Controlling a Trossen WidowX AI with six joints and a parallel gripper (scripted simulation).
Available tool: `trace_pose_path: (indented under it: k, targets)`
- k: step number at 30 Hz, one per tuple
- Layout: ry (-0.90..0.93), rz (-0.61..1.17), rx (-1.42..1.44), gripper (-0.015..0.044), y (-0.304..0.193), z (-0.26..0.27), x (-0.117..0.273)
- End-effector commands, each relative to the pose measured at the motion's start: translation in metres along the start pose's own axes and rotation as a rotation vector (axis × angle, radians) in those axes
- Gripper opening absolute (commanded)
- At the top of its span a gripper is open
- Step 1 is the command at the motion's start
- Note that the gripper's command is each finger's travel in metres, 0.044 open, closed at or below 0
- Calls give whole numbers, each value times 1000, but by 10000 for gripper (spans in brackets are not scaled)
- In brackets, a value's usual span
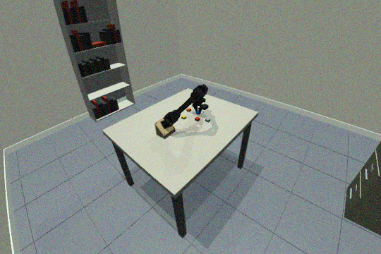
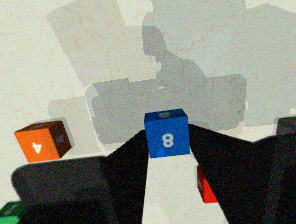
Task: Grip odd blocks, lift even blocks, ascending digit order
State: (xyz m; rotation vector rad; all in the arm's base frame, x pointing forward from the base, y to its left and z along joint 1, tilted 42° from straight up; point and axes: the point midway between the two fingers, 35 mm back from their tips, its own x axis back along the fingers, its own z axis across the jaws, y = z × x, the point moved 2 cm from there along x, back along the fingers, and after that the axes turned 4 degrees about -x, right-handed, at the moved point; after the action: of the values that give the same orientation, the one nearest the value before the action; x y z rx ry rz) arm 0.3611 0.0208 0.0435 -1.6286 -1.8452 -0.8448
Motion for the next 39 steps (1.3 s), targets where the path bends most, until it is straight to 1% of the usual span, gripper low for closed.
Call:
trace_pose_path:
  k: [1, 13, 23, 33, 34, 37, 39]
  targets:
    - [0, 0, -3, 120, 0, 0, 1]
    - [-1, 0, -3, 120, 0, 0, -14]
    - [-1, 0, -3, 120, 0, 0, -14]
    - [-1, 0, -3, 383, 0, 0, -14]
    - [-1, 0, -3, 400, 0, 0, -14]
    - [-1, 0, -3, 400, 0, 0, -12]
    - [1, 0, -3, 400, 0, 0, 10]
